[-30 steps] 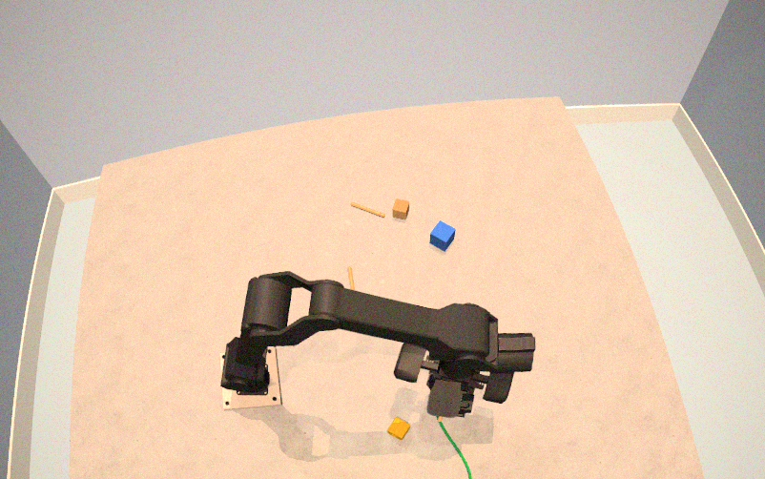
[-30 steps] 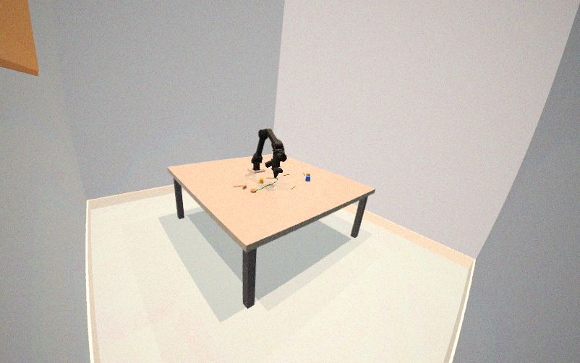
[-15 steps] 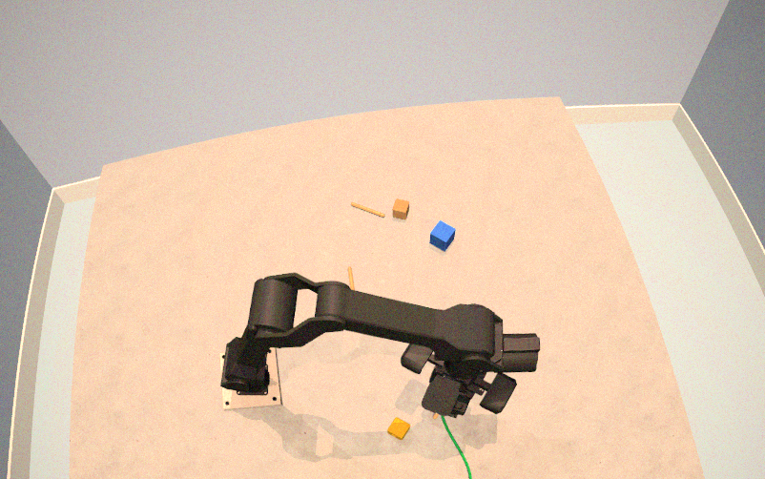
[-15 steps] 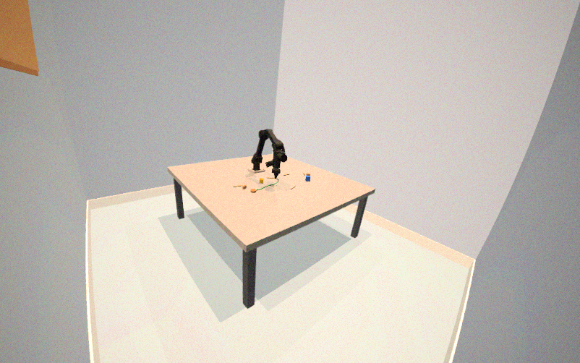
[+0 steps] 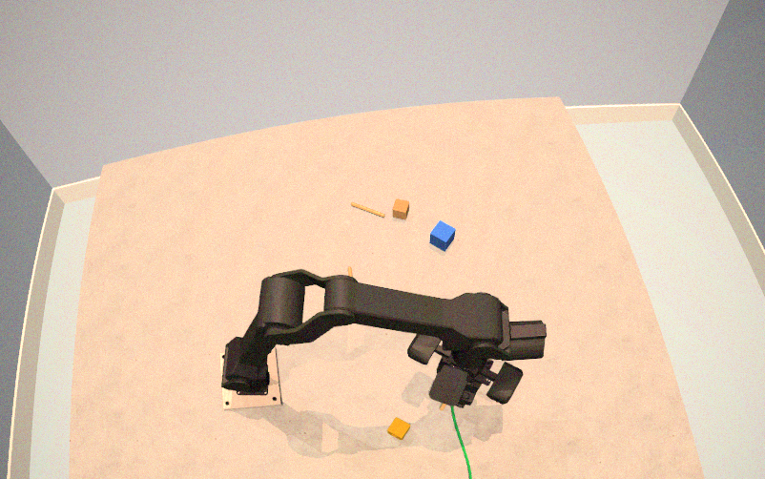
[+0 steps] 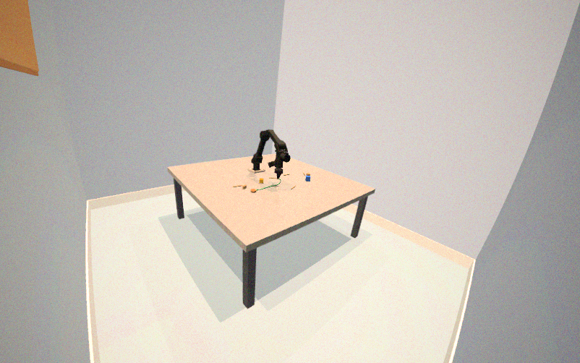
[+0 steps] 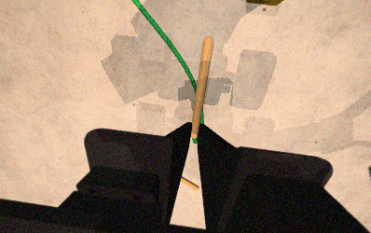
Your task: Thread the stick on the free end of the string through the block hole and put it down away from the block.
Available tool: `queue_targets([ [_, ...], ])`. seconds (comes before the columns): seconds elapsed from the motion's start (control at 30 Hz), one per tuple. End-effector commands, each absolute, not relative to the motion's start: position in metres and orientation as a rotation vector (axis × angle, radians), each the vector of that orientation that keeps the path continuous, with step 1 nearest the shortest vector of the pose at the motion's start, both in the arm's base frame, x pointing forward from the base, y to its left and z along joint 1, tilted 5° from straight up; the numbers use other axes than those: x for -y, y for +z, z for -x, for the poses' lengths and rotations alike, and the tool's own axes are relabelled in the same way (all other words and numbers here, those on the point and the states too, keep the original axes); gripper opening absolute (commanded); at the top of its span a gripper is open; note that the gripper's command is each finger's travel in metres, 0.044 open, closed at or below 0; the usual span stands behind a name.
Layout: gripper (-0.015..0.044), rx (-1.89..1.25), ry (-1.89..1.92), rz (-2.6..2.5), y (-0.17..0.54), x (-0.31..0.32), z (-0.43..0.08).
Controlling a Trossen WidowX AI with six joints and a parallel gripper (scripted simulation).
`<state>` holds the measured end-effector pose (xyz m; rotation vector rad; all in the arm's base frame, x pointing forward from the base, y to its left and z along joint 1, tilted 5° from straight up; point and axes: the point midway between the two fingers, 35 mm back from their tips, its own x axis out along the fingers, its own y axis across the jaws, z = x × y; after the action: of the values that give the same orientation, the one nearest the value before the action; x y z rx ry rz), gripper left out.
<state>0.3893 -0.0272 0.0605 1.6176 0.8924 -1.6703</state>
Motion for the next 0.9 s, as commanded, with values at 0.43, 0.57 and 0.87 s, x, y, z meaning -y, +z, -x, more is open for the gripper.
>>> queue_targets([
  [0.43, 0.0, -0.898, -1.673, -1.623, 0.059, 0.009, -0.402],
  [0.57, 0.0, -0.899, -1.671, -1.623, 0.059, 0.005, -0.405],
  [0.87, 0.0, -0.899, -1.672, -1.626, 0.059, -0.005, -0.411],
])
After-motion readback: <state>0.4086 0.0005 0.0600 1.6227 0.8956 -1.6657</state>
